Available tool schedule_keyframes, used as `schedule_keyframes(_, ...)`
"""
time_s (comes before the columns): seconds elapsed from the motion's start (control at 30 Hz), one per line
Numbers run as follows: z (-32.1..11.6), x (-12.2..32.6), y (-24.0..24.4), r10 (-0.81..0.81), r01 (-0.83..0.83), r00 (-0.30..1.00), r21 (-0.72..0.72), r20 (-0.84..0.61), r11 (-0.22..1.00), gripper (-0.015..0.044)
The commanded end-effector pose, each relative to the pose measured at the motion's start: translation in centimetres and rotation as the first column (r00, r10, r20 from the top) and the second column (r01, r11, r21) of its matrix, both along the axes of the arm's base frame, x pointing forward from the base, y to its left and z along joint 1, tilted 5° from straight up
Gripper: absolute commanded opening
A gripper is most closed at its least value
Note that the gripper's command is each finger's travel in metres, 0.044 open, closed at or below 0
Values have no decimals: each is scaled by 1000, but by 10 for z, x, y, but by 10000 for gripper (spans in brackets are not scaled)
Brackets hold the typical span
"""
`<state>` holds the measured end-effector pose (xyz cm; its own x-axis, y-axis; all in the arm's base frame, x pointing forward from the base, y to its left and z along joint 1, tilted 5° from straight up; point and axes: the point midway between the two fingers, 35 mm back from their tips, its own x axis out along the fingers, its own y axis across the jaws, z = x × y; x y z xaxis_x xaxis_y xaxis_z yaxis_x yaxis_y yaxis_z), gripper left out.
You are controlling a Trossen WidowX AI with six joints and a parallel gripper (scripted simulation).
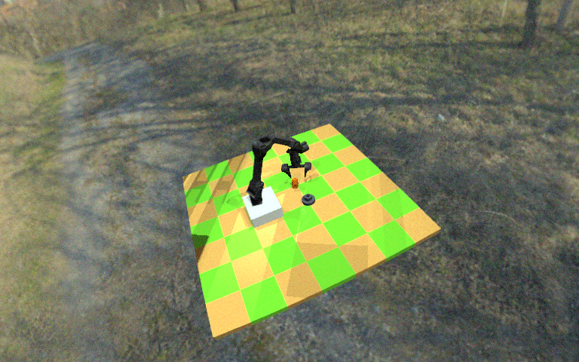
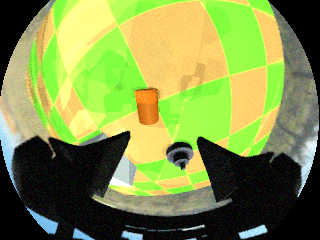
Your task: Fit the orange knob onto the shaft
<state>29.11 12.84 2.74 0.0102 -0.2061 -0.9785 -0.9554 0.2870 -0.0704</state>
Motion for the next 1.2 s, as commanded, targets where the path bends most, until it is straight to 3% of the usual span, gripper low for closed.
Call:
schedule_keyframes(0.0, -6, -22, 37, 104, -105, 994, -25, -41, 994, 440)
schedule_keyframes(1.17, -69, -21, 33, 104, -105, 994, -25, -41, 994, 440)
